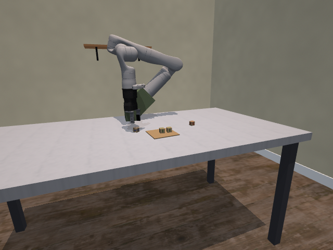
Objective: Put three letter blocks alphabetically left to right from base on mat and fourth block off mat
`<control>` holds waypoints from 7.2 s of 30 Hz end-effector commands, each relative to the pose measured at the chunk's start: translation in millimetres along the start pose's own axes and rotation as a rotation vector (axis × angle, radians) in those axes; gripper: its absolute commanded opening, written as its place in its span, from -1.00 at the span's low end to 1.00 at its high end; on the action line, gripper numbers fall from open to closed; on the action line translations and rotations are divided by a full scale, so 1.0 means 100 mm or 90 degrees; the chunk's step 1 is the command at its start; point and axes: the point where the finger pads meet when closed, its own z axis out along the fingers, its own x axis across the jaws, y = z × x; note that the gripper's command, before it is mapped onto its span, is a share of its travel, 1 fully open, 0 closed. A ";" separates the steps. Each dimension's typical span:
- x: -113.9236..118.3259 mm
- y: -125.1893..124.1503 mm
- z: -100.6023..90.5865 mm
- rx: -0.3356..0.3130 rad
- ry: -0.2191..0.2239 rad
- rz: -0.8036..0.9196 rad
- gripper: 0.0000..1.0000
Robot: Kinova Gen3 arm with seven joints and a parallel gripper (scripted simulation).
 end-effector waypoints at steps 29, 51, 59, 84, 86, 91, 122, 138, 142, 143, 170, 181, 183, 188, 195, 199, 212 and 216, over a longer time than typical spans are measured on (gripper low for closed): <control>0.00 -0.01 0.23 0.001 -0.001 0.000 1.00; 0.01 0.00 0.23 0.001 -0.001 0.000 1.00; 0.01 0.00 0.23 0.001 -0.001 0.000 1.00; 0.01 0.00 0.52 0.001 -0.001 0.000 1.00; 0.01 0.00 0.54 0.001 -0.001 0.000 1.00; 0.01 0.00 0.56 0.001 -0.001 0.000 1.00; 0.01 0.00 0.56 0.001 -0.001 0.000 -0.01; 0.01 0.00 0.56 0.001 -0.001 0.000 -0.01; 0.01 0.00 0.56 0.001 -0.001 0.000 -0.01; 0.01 0.00 0.56 0.001 -0.001 0.000 -0.01; 0.01 0.00 -0.02 0.001 -0.001 0.000 -0.01; 0.01 0.00 -0.44 0.001 -0.001 0.000 -0.01; 0.01 0.00 -0.44 0.001 -0.001 0.000 -0.01; 0.01 0.00 -0.44 0.001 -0.001 0.000 -0.01; 0.02 -0.10 -0.45 0.000 0.000 -0.038 -0.01; 0.04 -0.33 -0.48 -0.002 0.002 -0.132 -0.01; -0.01 -1.11 -0.49 0.001 0.000 -0.432 -0.01; -0.02 -1.17 -0.49 0.002 0.000 -0.456 -0.01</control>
